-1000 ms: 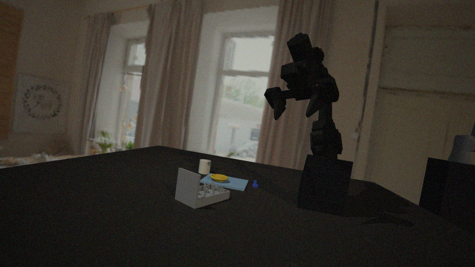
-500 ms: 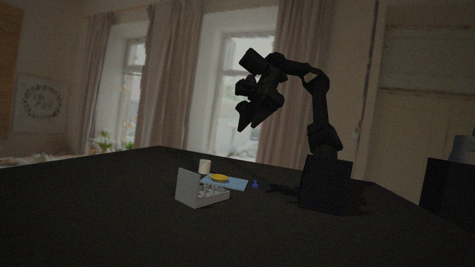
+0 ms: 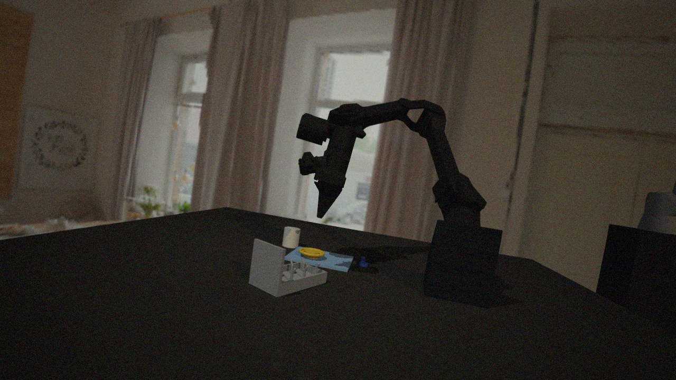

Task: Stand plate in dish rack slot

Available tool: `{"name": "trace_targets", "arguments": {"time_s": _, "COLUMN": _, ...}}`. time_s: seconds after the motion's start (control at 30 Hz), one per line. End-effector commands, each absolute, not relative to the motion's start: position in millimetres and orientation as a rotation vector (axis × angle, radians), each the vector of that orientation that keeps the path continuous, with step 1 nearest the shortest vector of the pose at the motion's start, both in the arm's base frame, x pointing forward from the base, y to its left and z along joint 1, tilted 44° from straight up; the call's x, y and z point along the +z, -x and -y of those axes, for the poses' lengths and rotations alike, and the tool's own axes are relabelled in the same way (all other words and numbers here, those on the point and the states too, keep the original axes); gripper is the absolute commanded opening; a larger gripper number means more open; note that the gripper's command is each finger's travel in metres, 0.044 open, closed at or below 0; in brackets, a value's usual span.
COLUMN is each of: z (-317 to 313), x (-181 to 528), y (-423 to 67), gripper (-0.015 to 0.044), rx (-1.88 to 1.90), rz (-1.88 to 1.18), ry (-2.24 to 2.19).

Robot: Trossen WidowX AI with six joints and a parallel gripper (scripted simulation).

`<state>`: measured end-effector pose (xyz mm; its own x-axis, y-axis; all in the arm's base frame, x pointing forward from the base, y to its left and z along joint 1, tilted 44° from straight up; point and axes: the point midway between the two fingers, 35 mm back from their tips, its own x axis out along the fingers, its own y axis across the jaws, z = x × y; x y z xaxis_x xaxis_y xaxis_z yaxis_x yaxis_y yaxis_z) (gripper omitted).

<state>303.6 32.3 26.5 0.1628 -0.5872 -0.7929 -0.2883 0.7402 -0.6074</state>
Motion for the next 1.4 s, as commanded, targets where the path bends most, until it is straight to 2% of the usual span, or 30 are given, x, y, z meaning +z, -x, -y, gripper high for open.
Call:
{"name": "trace_targets", "arguments": {"time_s": 0.0, "z": 5, "x": 25, "y": -319, "gripper": 0.0400, "rx": -0.389, "rz": -1.458, "ry": 0.747}}
{"name": "trace_targets", "arguments": {"time_s": 0.13, "z": 29, "x": 25, "y": -329, "gripper": 0.0400, "rx": -0.476, "rz": -1.475, "ry": 0.733}}
{"name": "trace_targets", "arguments": {"time_s": 1.37, "z": 66, "x": -13, "y": -336, "gripper": 0.0400, "rx": -0.477, "rz": -1.475, "ry": 0.734}}
